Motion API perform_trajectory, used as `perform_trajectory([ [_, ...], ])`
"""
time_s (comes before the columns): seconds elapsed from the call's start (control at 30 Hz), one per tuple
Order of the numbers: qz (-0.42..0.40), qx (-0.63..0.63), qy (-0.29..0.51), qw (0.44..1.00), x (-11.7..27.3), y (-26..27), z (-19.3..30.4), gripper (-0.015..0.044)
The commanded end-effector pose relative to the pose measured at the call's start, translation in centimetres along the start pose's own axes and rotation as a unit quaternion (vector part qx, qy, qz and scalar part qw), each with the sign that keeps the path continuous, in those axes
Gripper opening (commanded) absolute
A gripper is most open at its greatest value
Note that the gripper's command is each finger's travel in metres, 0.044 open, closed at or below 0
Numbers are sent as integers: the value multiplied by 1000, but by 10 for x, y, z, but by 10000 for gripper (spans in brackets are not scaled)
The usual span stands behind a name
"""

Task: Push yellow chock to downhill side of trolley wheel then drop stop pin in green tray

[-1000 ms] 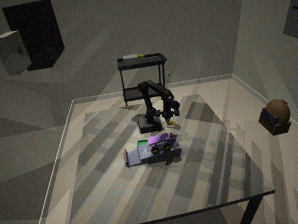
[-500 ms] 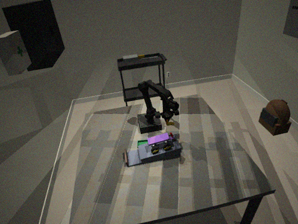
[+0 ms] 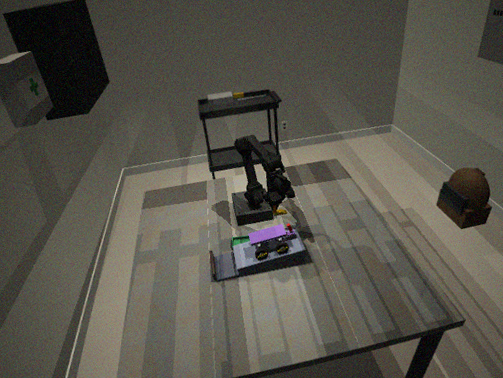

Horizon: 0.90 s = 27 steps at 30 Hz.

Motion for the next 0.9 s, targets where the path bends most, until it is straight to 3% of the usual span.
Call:
perform_trajectory([
  [0.0, -2, 2, 1, 1000, -1, -9, -3, 0],
  [0.87, 2, 3, -1, 1000, -5, -84, -33, 0],
])
Point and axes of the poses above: the point midway between the two fingers, 35 mm back from their tips, its own x axis back along the fingers, its own y axis across the jaws, z = x × y, the point moved 2 cm from there along x, back along the fingers, and after that the axes turned 7 degrees about -x, right-handed, at the moved point
